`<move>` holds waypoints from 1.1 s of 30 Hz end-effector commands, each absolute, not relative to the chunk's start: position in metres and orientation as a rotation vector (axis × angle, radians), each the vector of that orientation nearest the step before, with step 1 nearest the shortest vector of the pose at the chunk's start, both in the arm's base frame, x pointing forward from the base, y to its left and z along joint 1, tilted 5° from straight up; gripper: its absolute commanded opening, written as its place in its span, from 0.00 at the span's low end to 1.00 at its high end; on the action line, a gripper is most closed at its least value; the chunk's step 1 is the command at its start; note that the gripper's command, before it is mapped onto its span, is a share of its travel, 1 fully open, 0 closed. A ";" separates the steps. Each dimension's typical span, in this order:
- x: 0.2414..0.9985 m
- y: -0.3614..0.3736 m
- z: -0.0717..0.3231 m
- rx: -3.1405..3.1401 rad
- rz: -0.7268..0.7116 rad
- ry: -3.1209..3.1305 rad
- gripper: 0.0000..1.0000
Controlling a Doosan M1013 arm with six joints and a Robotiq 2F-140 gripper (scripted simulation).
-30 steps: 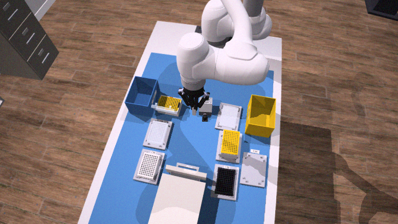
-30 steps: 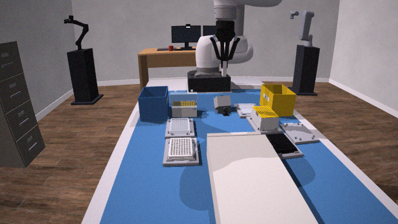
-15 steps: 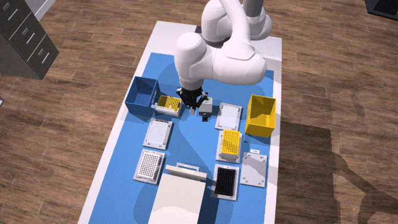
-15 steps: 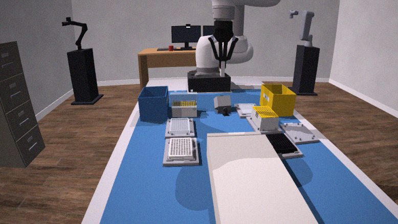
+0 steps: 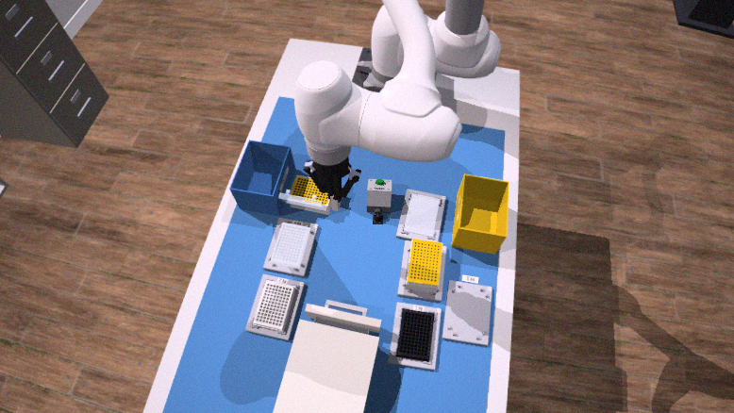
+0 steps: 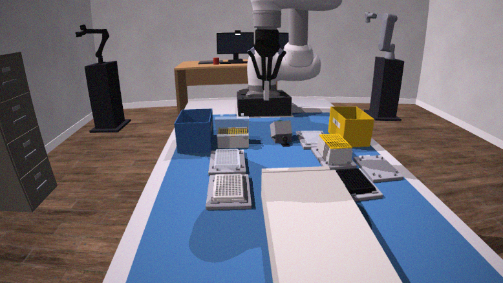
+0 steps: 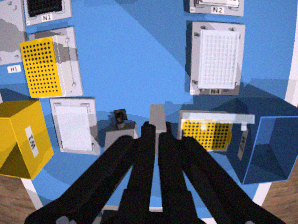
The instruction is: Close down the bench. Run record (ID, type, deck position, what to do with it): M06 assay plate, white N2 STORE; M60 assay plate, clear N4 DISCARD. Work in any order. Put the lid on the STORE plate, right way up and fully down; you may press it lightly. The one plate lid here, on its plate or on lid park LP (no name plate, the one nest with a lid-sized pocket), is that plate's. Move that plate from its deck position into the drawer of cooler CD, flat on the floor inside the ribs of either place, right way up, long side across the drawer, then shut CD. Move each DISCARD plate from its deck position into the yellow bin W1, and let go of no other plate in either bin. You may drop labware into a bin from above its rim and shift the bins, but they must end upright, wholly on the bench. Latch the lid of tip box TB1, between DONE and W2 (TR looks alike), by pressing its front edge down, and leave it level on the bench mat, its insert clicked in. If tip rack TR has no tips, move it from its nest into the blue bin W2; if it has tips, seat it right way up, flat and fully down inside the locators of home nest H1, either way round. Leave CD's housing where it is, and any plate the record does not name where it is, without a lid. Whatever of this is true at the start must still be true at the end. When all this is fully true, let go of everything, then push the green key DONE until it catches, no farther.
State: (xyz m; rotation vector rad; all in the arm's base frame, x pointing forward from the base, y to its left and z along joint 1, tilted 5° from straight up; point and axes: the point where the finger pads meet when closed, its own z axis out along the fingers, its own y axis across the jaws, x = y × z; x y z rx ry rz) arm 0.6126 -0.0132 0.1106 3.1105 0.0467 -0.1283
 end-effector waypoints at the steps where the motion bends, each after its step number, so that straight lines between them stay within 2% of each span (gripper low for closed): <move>1: 0.613 -0.028 0.108 3.111 -0.128 0.047 0.00; 33: 0.617 -0.131 0.087 3.111 -0.128 0.047 0.00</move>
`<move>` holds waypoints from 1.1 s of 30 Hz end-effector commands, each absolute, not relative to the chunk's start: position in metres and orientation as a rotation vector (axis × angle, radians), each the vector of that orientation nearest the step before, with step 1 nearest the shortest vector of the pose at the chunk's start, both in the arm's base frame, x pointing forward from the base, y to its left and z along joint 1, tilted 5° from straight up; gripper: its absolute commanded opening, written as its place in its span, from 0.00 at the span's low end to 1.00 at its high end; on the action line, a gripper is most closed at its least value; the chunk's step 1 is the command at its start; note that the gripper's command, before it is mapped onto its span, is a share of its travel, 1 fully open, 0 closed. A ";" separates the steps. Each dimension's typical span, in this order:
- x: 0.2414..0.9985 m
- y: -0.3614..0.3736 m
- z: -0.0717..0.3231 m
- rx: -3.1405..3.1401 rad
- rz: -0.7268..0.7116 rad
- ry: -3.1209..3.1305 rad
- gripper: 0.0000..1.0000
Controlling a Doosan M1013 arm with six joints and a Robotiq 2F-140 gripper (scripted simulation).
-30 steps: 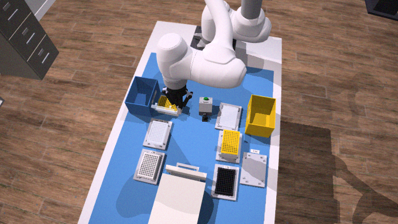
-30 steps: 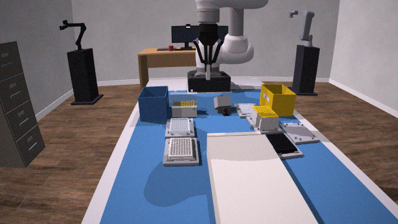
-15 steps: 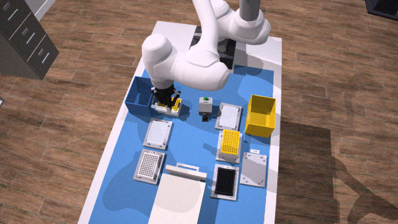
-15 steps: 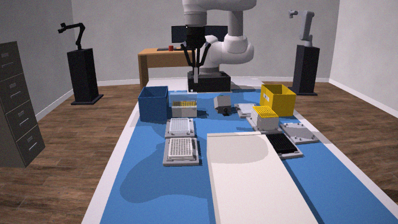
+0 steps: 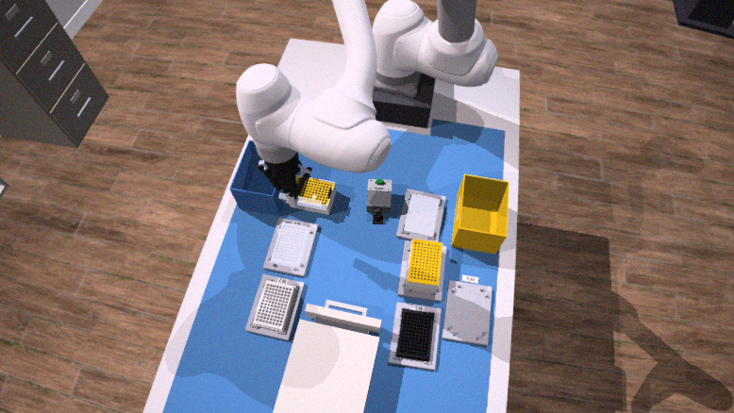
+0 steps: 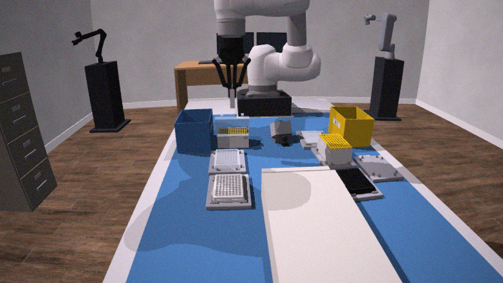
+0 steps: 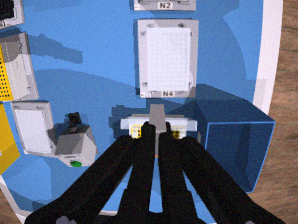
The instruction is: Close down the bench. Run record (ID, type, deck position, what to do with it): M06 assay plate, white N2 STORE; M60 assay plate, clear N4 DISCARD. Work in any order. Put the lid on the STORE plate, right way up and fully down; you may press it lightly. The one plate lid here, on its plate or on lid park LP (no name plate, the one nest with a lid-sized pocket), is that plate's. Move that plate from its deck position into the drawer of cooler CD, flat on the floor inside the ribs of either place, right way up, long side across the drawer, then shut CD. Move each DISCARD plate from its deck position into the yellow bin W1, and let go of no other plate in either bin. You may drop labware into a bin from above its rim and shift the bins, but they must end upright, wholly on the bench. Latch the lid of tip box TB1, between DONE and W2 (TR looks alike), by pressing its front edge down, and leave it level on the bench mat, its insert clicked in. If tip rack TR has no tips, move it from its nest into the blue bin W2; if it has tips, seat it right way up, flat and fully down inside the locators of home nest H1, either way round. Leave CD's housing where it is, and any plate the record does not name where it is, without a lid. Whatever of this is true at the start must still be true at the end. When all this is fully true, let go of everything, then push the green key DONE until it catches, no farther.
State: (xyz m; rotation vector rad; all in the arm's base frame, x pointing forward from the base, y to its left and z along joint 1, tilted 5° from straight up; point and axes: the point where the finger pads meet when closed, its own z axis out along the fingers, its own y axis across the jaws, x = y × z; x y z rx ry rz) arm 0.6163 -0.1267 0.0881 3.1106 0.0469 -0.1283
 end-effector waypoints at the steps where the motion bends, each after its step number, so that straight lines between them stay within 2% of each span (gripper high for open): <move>1: 0.617 -0.131 0.087 3.111 -0.128 0.047 0.00; 16: 0.617 -0.131 0.087 3.111 -0.128 0.047 0.00; 33: 0.615 -0.132 0.062 3.111 -0.128 0.047 0.00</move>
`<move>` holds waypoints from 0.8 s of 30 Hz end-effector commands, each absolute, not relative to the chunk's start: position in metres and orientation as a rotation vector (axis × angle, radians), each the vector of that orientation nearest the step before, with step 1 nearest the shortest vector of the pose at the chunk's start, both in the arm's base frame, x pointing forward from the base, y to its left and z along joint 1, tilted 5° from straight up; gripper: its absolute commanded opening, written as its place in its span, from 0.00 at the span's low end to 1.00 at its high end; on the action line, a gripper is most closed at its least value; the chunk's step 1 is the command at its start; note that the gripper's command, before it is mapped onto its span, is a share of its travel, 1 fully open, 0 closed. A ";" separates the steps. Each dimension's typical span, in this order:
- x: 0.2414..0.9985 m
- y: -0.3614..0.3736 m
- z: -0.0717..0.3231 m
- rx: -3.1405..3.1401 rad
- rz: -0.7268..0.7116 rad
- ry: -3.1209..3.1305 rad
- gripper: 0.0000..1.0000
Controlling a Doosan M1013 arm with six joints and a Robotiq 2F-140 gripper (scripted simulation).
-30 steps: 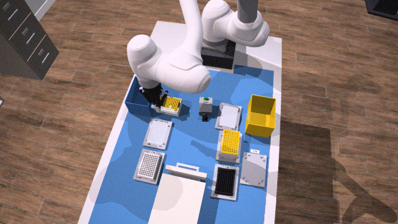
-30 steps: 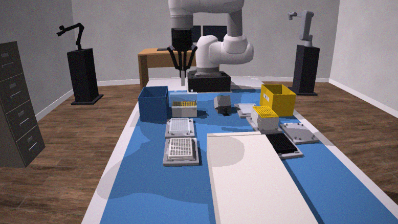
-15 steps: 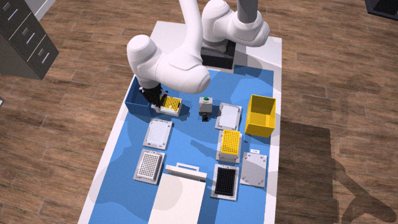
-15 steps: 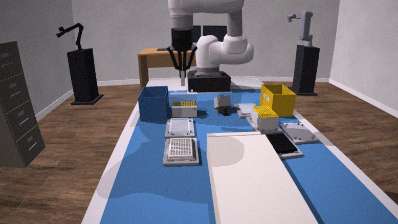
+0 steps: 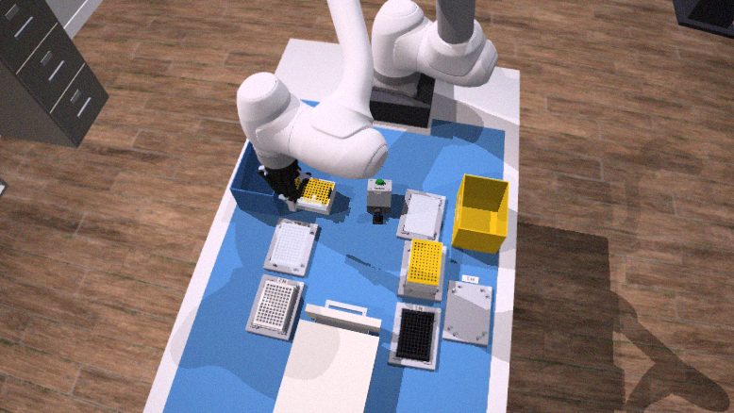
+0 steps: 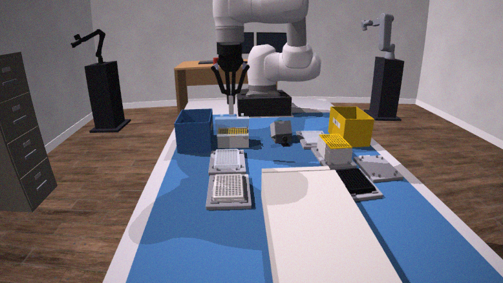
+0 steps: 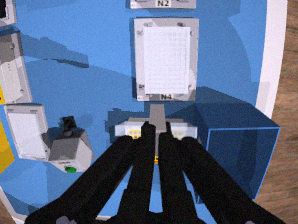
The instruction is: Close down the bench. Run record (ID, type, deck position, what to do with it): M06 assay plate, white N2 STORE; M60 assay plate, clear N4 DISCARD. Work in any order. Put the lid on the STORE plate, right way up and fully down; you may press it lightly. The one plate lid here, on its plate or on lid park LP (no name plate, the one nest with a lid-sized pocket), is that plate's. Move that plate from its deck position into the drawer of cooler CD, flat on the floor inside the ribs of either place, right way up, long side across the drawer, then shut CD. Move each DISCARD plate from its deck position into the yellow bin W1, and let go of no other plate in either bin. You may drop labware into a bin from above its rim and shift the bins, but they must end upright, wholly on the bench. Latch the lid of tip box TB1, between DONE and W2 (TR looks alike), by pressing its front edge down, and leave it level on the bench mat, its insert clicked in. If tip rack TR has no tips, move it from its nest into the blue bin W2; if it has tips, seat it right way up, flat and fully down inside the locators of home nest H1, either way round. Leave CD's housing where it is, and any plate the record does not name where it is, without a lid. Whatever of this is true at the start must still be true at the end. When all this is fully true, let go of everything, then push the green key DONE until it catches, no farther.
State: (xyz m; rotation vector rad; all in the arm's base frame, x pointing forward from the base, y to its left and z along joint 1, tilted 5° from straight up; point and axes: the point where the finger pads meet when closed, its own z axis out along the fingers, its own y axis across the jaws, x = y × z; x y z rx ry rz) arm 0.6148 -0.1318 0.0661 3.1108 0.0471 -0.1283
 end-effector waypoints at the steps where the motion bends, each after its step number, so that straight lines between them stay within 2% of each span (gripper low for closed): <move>1: 0.614 -0.132 0.061 3.111 -0.128 0.047 0.00; 24: 0.612 -0.133 0.026 3.111 -0.128 0.047 0.00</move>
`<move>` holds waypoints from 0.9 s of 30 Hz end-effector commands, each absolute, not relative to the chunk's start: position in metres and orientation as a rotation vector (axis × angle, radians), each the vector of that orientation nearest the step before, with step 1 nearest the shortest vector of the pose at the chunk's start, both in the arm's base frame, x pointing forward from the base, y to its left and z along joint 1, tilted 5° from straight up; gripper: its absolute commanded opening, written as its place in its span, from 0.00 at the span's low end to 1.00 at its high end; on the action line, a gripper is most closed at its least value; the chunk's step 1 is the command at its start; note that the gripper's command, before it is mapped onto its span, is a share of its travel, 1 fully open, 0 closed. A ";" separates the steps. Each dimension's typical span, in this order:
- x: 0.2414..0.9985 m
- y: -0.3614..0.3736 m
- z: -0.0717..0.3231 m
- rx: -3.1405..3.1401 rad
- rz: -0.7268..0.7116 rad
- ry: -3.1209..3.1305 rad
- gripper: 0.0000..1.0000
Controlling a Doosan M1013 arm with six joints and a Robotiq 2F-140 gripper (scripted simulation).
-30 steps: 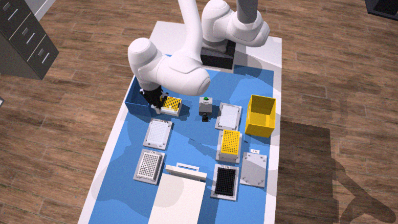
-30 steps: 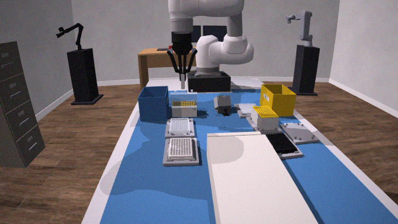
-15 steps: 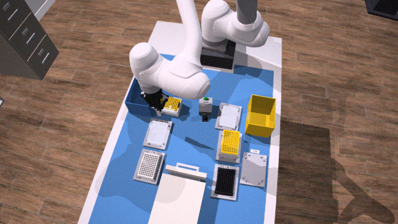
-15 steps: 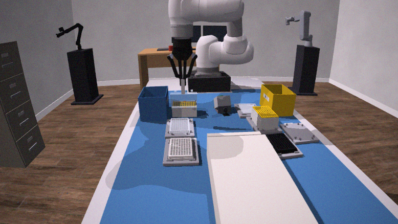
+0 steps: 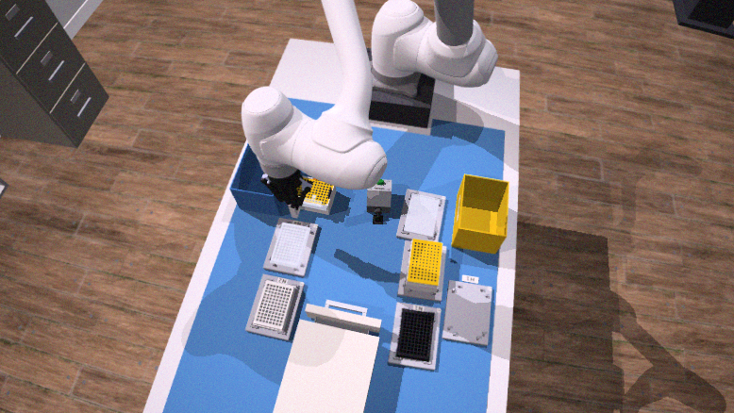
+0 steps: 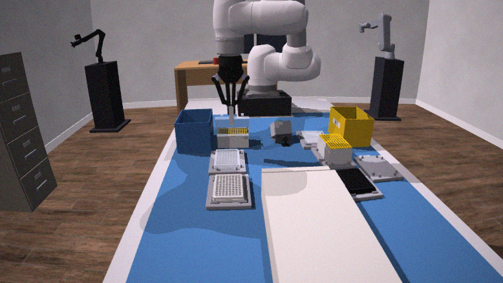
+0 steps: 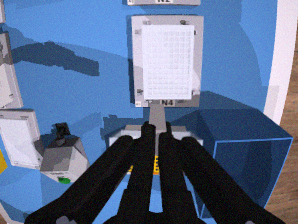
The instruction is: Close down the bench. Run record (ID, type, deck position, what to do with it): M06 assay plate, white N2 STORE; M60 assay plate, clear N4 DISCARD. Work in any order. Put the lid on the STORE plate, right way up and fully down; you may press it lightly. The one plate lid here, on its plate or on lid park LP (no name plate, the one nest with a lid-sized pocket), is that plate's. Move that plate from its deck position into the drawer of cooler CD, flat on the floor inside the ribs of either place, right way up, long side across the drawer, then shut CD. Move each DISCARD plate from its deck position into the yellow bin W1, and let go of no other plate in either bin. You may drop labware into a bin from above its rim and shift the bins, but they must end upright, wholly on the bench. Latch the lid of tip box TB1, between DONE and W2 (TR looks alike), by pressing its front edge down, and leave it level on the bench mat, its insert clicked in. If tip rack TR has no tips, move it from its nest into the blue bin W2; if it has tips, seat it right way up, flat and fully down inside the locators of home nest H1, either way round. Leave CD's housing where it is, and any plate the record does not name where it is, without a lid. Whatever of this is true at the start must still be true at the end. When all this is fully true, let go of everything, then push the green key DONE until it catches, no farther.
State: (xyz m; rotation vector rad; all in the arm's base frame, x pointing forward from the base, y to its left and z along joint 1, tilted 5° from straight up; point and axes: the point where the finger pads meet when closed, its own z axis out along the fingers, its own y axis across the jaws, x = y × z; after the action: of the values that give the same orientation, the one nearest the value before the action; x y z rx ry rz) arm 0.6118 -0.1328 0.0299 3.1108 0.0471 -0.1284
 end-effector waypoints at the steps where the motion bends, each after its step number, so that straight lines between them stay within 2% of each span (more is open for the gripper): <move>1: 0.611 -0.133 0.024 3.111 -0.128 0.047 0.00; 27: 0.598 -0.133 0.022 3.111 -0.128 0.047 0.00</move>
State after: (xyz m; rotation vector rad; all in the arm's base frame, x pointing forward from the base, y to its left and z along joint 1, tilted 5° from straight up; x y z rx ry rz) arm 0.6010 -0.1334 0.0216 3.1108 0.0470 -0.1283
